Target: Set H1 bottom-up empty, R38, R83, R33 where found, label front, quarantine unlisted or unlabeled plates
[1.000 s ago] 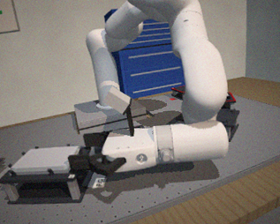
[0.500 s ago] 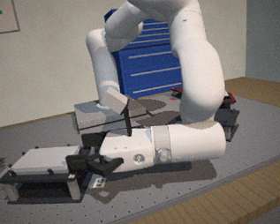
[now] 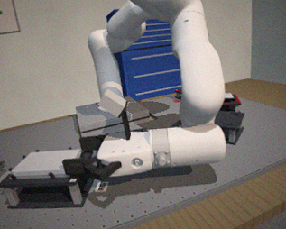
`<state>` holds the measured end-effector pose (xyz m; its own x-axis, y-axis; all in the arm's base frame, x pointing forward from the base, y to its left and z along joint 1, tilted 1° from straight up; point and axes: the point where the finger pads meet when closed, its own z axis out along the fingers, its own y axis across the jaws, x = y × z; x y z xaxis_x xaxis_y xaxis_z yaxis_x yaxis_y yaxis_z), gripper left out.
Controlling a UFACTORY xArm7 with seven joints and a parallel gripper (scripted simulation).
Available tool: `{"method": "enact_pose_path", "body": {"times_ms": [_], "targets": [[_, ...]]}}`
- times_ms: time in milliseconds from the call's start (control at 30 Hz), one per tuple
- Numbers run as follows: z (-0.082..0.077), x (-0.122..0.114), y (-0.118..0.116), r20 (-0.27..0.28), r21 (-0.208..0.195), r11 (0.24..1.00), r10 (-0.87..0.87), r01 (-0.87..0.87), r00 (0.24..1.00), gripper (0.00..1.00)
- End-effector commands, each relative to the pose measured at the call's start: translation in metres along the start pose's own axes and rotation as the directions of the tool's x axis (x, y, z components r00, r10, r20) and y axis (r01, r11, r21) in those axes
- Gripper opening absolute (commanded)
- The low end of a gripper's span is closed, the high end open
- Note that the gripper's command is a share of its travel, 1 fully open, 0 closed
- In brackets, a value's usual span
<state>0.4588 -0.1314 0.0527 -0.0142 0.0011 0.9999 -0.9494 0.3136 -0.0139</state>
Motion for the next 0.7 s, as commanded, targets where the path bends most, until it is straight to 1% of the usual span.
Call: {"method": "enact_pose_path", "body": {"times_ms": [0, 667], "targets": [[0.002, 0.002, -0.001, 0.001, 0.0, 1.0, 0.004, -0.004, 1.0, 1.0], [0.013, 0.001, -0.001, 0.001, 0.0, 1.0, 0.004, -0.004, 1.0, 1.0]]}}
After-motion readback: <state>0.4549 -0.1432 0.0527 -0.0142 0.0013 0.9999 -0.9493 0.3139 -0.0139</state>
